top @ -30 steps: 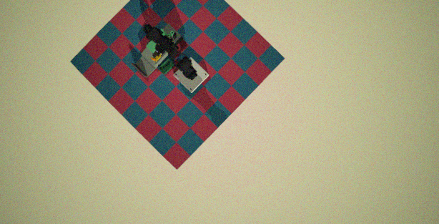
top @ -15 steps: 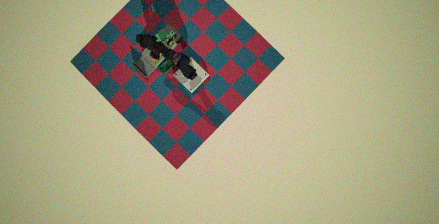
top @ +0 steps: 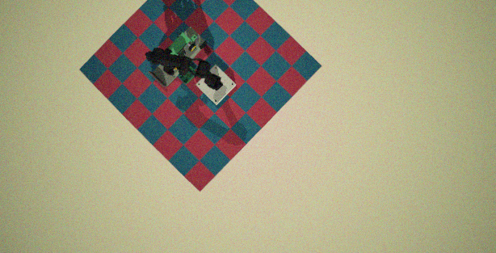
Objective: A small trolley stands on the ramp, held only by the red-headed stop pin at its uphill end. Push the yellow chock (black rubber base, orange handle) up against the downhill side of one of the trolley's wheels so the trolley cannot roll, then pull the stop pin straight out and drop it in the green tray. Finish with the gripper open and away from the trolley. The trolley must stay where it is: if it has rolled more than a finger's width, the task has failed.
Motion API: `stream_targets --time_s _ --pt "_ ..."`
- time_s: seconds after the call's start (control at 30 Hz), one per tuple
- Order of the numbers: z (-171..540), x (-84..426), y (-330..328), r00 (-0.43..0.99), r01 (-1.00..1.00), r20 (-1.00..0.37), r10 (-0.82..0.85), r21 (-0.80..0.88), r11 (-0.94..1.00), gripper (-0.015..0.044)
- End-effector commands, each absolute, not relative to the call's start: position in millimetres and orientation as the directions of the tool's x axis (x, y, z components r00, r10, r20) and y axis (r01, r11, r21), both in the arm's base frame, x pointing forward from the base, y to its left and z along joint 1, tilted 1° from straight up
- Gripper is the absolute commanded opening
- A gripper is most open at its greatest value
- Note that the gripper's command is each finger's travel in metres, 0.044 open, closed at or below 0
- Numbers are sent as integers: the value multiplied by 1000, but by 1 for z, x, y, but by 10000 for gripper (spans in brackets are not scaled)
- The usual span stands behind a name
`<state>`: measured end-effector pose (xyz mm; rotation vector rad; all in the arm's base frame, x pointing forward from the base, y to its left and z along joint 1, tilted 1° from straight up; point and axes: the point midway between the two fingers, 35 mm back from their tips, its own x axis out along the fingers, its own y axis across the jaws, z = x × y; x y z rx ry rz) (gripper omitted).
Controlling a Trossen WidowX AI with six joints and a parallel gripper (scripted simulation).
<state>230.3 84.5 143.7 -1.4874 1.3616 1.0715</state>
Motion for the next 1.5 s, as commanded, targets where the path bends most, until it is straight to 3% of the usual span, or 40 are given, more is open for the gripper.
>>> stream_targets --time_s 0.0,0.37,0.9,1.47 --pt "140 229 99 39 -998 -957 -288 -23 -60 0" --pt "134 226 123 39 -997 -958 -283 -18 -80 0" --pt "135 226 119 51 -848 -980 -192 59 -526 0" --pt "135 226 116 37 -471 -995 -96 68 -879 0"
